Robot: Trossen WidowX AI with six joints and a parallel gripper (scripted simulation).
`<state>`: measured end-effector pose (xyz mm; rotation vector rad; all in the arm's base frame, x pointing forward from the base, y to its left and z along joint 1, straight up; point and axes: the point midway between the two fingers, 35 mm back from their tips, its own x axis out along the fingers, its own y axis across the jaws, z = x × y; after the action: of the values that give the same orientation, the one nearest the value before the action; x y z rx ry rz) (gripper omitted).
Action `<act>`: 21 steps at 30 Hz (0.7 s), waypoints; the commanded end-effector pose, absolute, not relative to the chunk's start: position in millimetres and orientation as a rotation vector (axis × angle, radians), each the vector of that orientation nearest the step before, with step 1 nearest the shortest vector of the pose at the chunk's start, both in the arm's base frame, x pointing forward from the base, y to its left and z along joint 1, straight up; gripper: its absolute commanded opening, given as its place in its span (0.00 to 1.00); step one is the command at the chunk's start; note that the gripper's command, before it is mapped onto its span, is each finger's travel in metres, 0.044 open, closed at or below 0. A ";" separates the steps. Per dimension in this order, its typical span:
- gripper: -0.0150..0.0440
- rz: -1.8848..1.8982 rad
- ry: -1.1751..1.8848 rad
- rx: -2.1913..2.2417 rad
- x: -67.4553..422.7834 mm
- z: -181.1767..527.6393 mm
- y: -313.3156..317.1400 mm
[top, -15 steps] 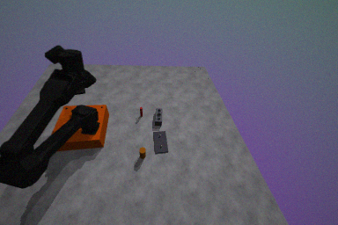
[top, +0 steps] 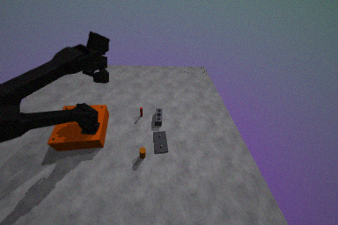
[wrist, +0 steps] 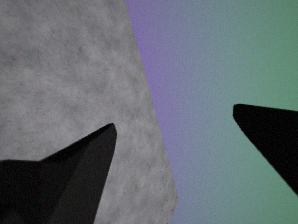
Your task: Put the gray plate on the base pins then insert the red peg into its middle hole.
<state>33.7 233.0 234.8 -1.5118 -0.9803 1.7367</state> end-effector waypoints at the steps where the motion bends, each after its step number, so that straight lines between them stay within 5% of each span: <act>1: 1.00 1.737 -0.641 -1.538 76.6 226.5 242.8; 11: 1.00 1.574 0.318 -1.471 212.0 178.8 230.5; 21: 1.00 1.244 1.113 -1.260 324.5 103.7 153.7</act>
<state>303.4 176.9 120.6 -1.3125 0.9519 1.3316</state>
